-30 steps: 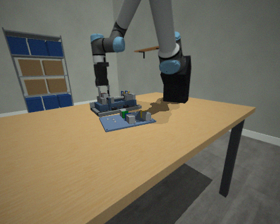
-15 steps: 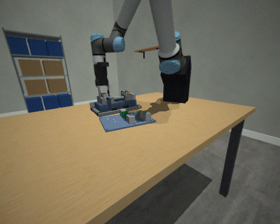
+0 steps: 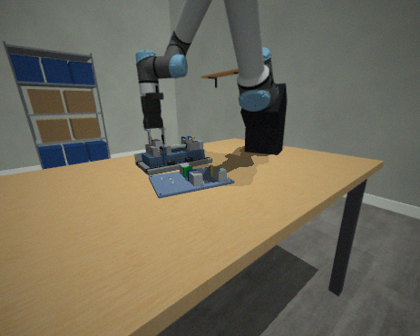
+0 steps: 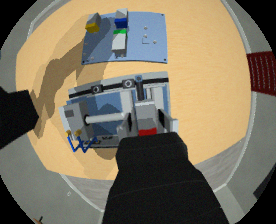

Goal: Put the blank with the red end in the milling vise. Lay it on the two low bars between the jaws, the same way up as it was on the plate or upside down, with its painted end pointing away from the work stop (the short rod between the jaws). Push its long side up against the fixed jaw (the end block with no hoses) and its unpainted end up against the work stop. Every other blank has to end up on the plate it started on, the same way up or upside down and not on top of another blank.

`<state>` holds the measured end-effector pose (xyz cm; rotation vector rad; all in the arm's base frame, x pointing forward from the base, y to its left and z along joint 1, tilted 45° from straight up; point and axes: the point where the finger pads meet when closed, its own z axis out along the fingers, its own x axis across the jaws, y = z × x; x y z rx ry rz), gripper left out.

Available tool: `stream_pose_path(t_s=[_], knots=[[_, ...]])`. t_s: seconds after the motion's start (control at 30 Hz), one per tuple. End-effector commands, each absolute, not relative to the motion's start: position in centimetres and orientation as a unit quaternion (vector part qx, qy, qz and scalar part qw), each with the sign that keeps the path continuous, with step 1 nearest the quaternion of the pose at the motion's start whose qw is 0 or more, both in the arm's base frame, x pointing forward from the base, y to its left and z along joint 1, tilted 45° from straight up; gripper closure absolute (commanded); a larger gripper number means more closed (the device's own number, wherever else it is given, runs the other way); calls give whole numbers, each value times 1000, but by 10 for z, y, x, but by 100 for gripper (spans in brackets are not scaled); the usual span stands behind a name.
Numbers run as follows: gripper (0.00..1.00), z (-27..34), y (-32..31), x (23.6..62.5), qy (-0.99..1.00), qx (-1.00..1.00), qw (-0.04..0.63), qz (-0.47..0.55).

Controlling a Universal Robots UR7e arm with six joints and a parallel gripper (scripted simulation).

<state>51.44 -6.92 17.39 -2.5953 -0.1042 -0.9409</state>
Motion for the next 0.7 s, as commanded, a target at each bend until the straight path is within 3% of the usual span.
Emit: stream_pose_path(t_s=[0.0,0.67], knots=[[0,176,-71,515,-37,-922,187,-336],[0,176,-71,513,-37,-922,187,-336]])
